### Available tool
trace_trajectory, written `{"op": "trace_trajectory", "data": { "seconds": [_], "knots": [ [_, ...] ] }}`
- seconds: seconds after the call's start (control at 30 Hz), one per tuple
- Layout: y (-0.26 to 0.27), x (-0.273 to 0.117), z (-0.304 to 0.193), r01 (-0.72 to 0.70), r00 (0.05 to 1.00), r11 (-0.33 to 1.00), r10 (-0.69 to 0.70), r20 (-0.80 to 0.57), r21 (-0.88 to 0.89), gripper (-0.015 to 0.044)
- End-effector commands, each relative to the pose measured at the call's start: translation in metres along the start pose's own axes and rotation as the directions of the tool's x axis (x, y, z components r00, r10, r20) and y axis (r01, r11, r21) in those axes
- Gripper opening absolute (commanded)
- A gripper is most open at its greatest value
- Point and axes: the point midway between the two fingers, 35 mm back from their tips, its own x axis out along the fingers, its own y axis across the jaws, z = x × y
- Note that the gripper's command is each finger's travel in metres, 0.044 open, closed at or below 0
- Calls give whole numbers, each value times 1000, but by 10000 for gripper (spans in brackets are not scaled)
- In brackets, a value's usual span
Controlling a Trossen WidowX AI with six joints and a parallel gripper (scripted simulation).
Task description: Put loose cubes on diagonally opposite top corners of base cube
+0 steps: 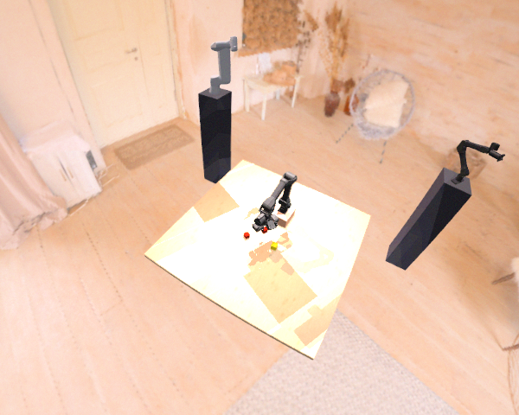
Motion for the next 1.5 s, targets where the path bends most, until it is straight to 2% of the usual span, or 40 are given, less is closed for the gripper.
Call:
{"op": "trace_trajectory", "data": {
  "seconds": [0.0,0.23,1.2,1.47],
  "knots": [
    [0,-15,0,15,1000,1000,-15,2,-7,105],
    [2,-18,3,15,1000,1000,-15,2,-1,105],
    [26,19,83,12,1000,991,-13,8,131,105],
    [27,20,85,12,1000,991,-13,8,134,105]
  ]
}}
